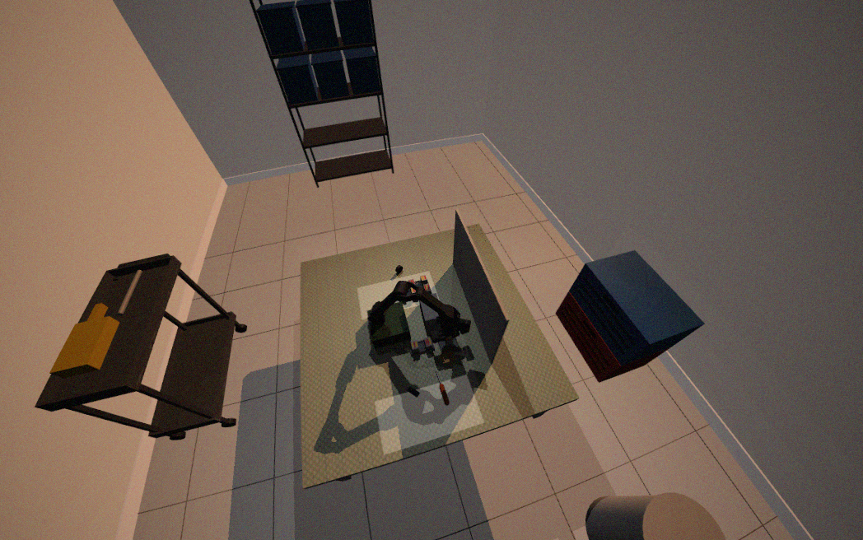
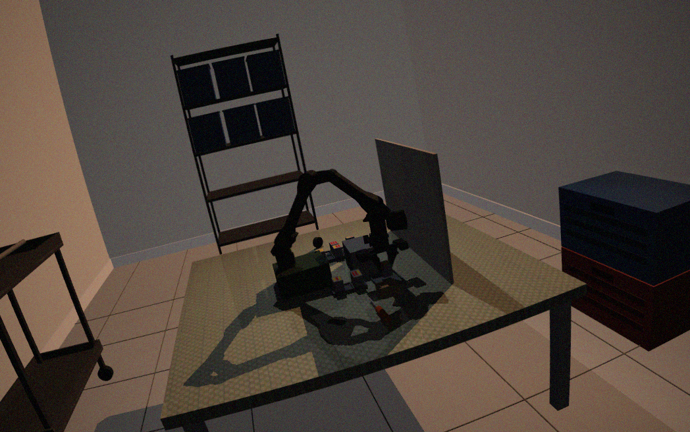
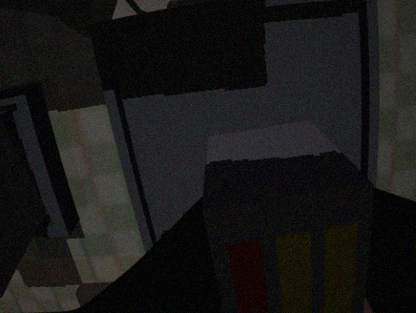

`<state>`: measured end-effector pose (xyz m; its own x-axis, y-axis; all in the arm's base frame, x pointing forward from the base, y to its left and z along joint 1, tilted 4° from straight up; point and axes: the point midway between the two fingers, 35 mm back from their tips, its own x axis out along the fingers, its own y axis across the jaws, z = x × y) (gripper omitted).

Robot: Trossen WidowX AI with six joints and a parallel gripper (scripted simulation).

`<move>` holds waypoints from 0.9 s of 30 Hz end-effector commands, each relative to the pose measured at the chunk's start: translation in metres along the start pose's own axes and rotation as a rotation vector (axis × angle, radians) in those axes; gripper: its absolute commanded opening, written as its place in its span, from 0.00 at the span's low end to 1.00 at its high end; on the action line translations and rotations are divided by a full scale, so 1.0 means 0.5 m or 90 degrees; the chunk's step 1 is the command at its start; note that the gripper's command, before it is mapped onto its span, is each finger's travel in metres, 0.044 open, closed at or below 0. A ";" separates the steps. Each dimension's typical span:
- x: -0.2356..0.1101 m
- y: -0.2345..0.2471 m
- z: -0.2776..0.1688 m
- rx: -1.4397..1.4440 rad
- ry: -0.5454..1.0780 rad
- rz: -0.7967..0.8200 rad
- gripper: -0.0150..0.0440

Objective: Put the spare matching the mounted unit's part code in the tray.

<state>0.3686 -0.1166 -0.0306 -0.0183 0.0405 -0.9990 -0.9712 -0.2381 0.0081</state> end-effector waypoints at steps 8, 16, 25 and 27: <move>0.020 0.005 0.003 0.002 0.001 0.001 0.25; 0.017 0.003 0.002 0.000 0.000 0.000 0.57; 0.017 0.003 0.002 0.000 0.000 0.000 0.97; -0.006 0.001 0.001 0.000 0.000 0.000 1.00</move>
<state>0.3658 -0.1152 -0.0379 -0.0231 0.0418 -0.9989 -0.9712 -0.2381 0.0125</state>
